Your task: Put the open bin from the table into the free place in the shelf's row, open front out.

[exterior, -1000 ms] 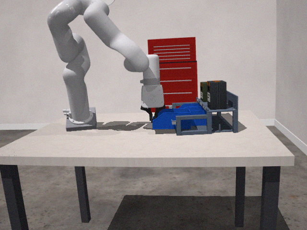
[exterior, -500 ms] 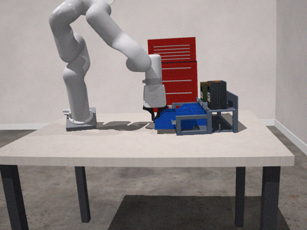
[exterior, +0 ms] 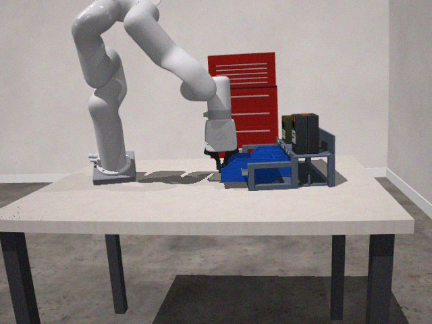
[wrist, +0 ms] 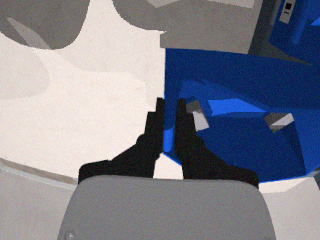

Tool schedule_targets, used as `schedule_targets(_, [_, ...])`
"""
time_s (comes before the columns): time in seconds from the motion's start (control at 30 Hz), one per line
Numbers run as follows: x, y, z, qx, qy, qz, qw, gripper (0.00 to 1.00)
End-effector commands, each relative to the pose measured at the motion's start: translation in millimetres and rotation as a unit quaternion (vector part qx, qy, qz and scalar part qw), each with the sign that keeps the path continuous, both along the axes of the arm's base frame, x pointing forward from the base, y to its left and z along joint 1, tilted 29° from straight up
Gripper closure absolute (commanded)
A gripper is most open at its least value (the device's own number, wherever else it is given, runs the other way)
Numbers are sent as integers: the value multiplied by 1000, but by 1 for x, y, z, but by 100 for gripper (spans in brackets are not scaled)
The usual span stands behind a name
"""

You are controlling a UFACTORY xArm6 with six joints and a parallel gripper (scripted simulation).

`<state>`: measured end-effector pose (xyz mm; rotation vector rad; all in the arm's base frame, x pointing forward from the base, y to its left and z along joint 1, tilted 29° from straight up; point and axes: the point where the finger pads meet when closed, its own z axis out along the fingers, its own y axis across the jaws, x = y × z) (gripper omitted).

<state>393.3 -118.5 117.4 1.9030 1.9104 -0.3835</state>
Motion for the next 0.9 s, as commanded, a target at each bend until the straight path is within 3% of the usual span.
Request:
schedule_targets(0.0, [1,0,1,0,-2,0,1000,100])
schedule_targets(0.87, [21,1,3,0,-2,0,1000,100])
